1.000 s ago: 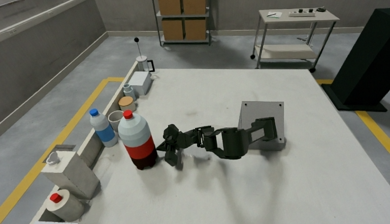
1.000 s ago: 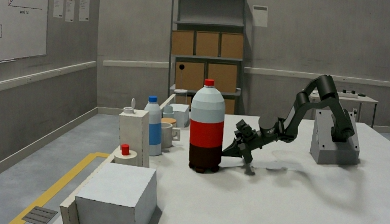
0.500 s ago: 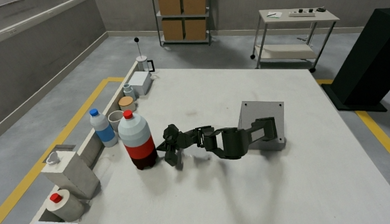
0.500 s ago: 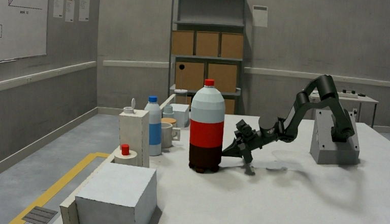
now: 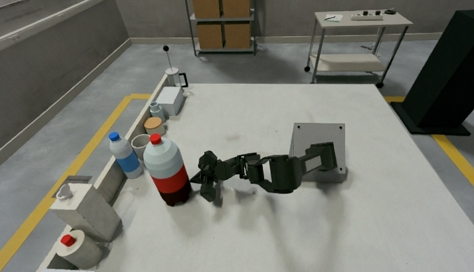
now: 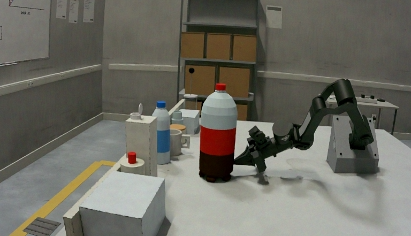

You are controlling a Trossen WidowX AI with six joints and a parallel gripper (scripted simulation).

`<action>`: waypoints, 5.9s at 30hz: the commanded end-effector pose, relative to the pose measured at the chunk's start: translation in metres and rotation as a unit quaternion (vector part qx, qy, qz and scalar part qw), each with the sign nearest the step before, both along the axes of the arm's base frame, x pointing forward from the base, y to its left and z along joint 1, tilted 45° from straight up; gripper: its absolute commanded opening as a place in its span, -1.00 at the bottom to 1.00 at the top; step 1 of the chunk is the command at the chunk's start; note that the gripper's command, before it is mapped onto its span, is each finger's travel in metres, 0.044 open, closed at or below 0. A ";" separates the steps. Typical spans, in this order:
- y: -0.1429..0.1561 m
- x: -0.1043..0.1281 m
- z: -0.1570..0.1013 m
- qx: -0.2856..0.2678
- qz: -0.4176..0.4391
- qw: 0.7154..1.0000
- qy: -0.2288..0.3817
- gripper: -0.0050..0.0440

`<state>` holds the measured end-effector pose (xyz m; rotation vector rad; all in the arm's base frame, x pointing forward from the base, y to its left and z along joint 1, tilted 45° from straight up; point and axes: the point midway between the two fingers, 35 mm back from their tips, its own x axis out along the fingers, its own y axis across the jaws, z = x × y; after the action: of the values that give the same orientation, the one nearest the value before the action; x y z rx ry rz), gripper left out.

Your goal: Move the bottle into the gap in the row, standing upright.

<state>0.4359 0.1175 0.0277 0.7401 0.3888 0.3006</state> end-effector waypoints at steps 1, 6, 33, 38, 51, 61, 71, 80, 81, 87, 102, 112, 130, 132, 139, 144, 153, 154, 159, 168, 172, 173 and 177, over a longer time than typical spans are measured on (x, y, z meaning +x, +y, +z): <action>0.006 0.004 0.012 0.004 0.006 1.000 -0.016 -1.00; 0.006 0.004 0.012 0.004 0.006 1.000 -0.016 -1.00; 0.016 0.008 0.025 0.006 0.005 1.000 -0.020 -1.00; 0.018 0.009 0.029 0.007 0.006 1.000 -0.023 -1.00; 0.023 0.009 0.034 0.007 0.006 1.000 -0.023 -1.00; 0.026 0.010 0.037 0.008 0.006 1.000 -0.023 -1.00; 0.028 0.010 0.039 0.008 0.006 1.000 -0.023 -1.00; 0.030 0.011 0.041 0.008 0.006 1.000 -0.022 -1.00; 0.030 0.011 0.041 0.008 0.006 1.000 -0.022 -1.00; 0.031 0.014 0.034 0.005 0.007 1.000 -0.014 -1.00; 0.041 0.021 0.054 0.009 0.005 1.000 -0.024 -1.00; 0.043 0.022 0.051 0.007 0.007 1.000 -0.020 -1.00; 0.042 0.025 0.045 0.005 0.006 1.000 -0.013 -1.00; 0.042 0.026 0.045 0.005 0.006 1.000 -0.013 -1.00; 0.042 0.027 0.045 0.005 0.006 1.000 -0.013 -1.00; 0.043 0.028 0.045 0.005 0.007 1.000 -0.013 -1.00; 0.042 0.038 0.046 0.004 0.007 1.000 -0.014 -1.00; 0.043 0.038 0.046 0.004 0.007 1.000 -0.014 -1.00; 0.043 0.039 0.046 0.004 0.007 1.000 -0.014 -1.00; 0.044 0.041 0.046 0.004 0.007 1.000 -0.014 -1.00; 0.044 0.042 0.046 0.004 0.007 1.000 -0.014 -1.00; 0.044 0.042 0.046 0.004 0.007 1.000 -0.014 -1.00; 0.044 0.043 0.046 0.004 0.007 1.000 -0.014 -1.00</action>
<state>0.4743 0.1600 0.0684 0.7406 0.3793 0.3168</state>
